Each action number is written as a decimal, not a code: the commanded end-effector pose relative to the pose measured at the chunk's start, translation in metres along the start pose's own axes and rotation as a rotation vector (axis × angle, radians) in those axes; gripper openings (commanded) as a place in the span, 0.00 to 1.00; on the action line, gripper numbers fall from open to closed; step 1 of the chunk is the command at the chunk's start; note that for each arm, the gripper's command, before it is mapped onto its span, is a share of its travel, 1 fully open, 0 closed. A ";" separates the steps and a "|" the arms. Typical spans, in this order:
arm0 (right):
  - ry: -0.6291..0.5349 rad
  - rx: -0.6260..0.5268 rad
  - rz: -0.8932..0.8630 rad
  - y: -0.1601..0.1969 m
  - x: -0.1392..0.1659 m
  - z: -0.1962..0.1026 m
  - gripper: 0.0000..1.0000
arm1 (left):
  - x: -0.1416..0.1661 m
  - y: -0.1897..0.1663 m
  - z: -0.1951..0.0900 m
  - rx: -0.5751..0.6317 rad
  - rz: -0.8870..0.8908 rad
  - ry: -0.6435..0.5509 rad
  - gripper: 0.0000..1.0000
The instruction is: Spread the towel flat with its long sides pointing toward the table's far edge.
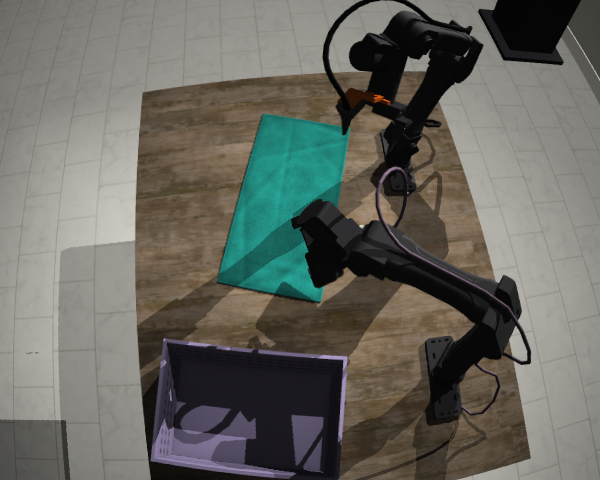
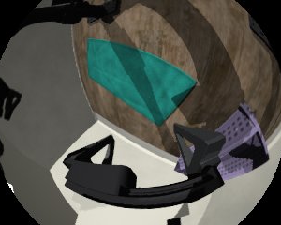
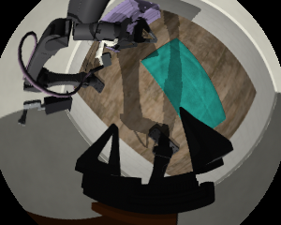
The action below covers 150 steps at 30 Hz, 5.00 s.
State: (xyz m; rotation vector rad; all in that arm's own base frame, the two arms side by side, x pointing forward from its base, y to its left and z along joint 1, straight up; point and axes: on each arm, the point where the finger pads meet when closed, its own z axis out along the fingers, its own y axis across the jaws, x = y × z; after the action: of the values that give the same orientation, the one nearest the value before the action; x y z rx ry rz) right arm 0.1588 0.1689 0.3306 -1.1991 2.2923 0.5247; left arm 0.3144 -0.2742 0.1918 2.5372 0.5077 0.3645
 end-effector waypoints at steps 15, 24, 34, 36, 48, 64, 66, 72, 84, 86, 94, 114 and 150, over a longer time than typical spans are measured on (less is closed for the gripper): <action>-0.008 0.002 -0.003 0.000 -0.002 -0.001 1.00 | 0.001 0.003 -0.003 -0.012 0.002 0.006 1.00; -0.210 0.147 0.005 -0.038 -0.044 0.026 1.00 | 0.008 0.023 -0.034 -0.190 -0.346 0.082 1.00; -0.470 0.280 0.020 -0.064 -0.082 0.020 1.00 | 0.017 0.040 -0.067 -0.388 -0.694 0.087 1.00; -0.561 0.330 0.040 -0.078 -0.095 0.016 1.00 | 0.020 0.045 -0.083 -0.441 -0.779 0.075 1.00; -0.820 0.420 0.090 -0.098 -0.121 0.012 1.00 | 0.025 0.057 -0.126 -0.708 -1.194 -0.043 1.00; -0.975 0.808 0.278 -0.211 -0.079 -0.075 1.00 | 0.026 0.063 -0.192 -1.008 -1.642 -0.362 1.00; -0.952 0.998 0.370 -0.233 -0.057 -0.094 1.00 | 0.024 0.062 -0.214 -1.077 -1.752 -0.491 1.00; -0.956 0.981 0.364 -0.252 -0.039 -0.110 1.00 | 0.040 0.054 -0.209 -1.143 -1.821 -0.415 1.00; -0.973 0.972 0.345 -0.243 -0.044 -0.113 1.00 | 0.146 -0.025 -0.262 -1.453 -1.934 -0.042 1.00; -0.975 0.972 0.343 -0.243 -0.044 -0.114 1.00 | 0.154 -0.034 -0.268 -1.442 -1.926 -0.058 1.00; -0.974 0.974 0.345 -0.243 -0.044 -0.114 1.00 | 0.190 -0.087 -0.291 -1.537 -1.966 0.118 1.00; -0.678 0.740 0.205 -0.241 -0.048 -0.009 0.34 | 0.145 -0.090 -0.203 -1.099 -2.191 0.230 0.34; 0.045 0.077 -0.204 -0.219 -0.071 0.257 0.34 | 0.010 -0.100 0.032 0.245 -2.430 0.479 0.34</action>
State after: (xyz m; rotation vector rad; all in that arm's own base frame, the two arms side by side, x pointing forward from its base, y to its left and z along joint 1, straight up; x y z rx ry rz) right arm 0.4481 0.2208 0.1512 -1.2370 2.1472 0.2918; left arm 0.3182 -0.1904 0.1239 0.3581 2.8319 -0.0935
